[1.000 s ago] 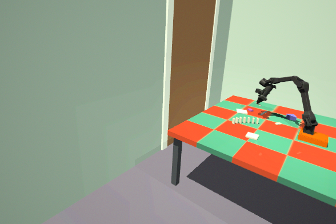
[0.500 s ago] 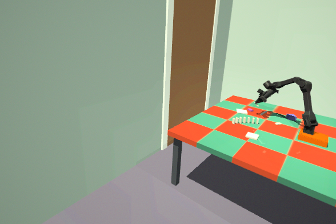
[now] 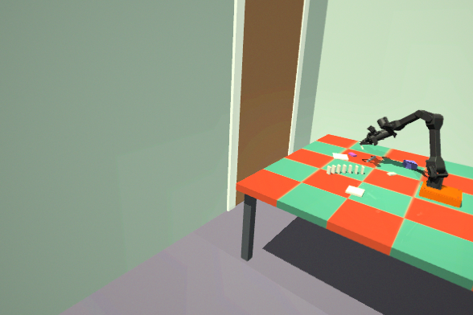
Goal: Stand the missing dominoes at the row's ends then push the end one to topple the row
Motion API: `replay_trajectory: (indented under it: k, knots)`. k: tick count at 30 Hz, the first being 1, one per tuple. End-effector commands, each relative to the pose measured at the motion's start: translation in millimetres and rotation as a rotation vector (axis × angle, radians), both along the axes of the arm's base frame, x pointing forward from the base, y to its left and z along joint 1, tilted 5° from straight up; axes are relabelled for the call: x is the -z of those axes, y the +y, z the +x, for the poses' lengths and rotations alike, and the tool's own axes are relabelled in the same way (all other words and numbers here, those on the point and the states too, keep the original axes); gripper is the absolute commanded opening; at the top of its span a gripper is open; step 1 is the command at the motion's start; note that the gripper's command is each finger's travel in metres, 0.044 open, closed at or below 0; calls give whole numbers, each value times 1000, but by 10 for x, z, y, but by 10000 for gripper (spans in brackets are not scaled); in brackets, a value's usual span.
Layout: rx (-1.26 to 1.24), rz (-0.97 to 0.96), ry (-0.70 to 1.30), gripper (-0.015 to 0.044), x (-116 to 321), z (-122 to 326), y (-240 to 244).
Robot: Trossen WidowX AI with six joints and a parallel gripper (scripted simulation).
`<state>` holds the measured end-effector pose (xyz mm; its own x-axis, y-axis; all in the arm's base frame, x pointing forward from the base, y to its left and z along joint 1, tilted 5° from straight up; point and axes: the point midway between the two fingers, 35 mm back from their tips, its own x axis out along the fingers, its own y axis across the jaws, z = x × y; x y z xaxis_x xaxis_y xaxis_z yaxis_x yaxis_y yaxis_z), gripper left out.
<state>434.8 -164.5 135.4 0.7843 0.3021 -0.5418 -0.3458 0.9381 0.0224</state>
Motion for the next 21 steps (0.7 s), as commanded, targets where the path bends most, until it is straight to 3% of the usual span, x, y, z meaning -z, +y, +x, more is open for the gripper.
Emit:
replay_trajectory:
  k: [1, 21]
  knots:
    - [-13, 31, -60, 107, -11, -62, 11]
    - [-127, 88, -343, 107, -78, -502, 89]
